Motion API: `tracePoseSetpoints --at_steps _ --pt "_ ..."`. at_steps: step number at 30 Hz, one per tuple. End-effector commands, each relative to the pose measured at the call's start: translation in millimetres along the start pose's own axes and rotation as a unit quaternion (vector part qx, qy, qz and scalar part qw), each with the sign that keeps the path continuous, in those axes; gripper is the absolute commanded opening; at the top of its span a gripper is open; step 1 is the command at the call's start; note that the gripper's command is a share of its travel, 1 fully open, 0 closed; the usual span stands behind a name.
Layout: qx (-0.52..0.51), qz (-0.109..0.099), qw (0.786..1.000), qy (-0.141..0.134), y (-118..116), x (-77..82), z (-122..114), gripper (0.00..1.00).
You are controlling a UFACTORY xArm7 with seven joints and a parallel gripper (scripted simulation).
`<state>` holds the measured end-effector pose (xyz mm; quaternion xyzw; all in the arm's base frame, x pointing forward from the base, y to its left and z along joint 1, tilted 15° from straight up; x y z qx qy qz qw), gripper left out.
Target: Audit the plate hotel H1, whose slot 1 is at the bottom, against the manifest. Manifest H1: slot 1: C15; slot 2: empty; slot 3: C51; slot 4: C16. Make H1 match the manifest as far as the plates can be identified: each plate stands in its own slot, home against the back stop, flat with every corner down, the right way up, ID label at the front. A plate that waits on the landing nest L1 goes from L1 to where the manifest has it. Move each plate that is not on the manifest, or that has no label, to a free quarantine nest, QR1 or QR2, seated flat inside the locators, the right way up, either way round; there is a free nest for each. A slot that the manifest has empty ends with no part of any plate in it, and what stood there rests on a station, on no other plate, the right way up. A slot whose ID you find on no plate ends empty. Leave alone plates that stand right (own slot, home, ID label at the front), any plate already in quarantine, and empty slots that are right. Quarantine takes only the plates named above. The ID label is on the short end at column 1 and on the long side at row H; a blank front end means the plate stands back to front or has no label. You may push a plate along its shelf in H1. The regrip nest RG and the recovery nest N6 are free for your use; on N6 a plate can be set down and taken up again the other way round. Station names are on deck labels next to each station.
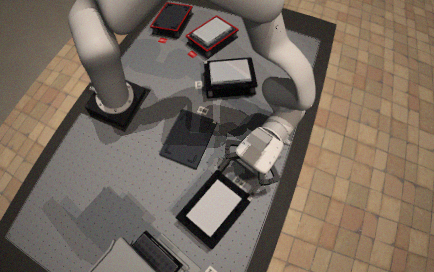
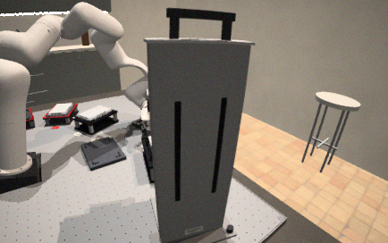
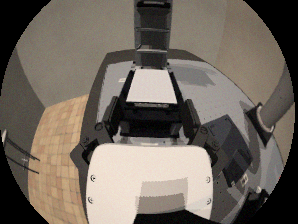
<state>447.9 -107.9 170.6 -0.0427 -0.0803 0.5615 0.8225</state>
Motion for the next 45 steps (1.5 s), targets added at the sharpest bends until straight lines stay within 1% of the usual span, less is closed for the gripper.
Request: tracePoseSetpoints --at_steps 1,45 --pt "-0.001 -0.001 1.0 0.0 -0.7 -2.4 1.2 1.0" --pt "-0.001 -0.001 1.0 0.0 -0.6 -27.8 1.2 1.0"
Point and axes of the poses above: the point where the finger pads meet when closed, its own x axis back along the fingers, its own y axis across the jaws, z = x × y, the point moved 5 cm from there along x, back along the fingers, and after that the axes turned 5 degrees about x, right-handed, at the moved point
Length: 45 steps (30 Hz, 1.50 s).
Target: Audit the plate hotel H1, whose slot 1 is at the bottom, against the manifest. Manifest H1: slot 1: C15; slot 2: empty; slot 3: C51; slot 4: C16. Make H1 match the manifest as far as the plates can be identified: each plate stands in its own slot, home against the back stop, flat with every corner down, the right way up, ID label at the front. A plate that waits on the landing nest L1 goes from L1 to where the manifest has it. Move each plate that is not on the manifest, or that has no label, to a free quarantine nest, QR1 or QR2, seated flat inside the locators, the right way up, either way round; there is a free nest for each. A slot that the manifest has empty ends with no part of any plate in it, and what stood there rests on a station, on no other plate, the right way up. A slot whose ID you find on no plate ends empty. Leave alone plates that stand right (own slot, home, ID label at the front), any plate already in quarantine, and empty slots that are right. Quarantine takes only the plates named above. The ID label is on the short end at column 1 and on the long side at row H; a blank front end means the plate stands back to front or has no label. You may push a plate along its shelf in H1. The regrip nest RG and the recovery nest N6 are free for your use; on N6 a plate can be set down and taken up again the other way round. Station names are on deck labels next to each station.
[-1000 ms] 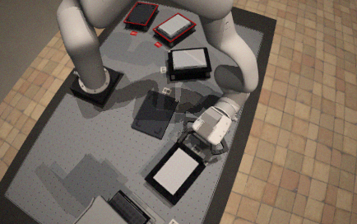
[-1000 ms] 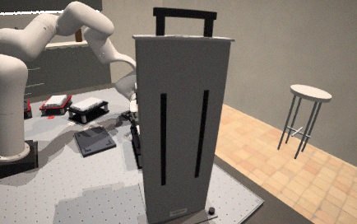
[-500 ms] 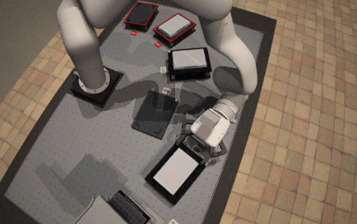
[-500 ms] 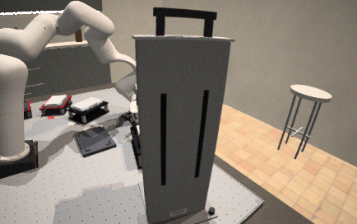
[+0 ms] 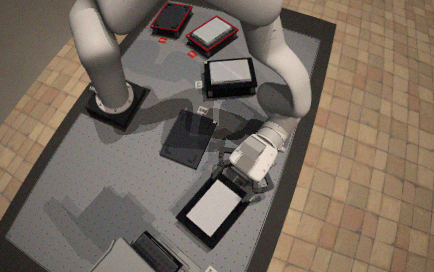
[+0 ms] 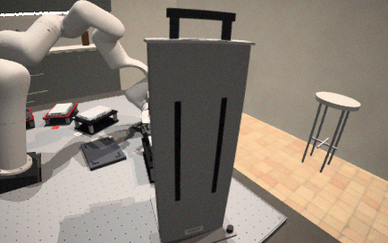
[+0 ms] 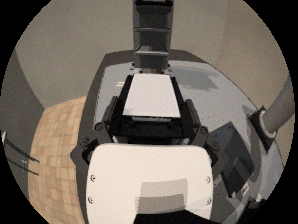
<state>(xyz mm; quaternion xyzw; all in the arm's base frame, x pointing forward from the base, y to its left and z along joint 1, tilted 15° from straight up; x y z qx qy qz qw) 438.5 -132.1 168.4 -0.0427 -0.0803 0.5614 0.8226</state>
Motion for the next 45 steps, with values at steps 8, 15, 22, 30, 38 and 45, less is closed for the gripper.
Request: tracePoseSetpoints --at_steps 8,15,22,30,38,45 --pt "-0.001 -0.001 1.0 0.0 -0.7 -3.2 1.3 1.0" --pt "-0.001 0.0 1.0 0.0 -0.6 -3.2 1.2 1.0" --pt "-0.001 0.0 1.0 0.0 -0.6 -2.5 1.2 0.0" --pt "-0.001 0.0 1.0 0.0 -0.6 -2.5 1.2 0.0" --pt "-0.001 0.0 1.0 0.0 -0.6 -2.5 1.2 0.0" --pt "-0.001 0.0 1.0 0.0 -0.6 -2.5 1.2 0.0"
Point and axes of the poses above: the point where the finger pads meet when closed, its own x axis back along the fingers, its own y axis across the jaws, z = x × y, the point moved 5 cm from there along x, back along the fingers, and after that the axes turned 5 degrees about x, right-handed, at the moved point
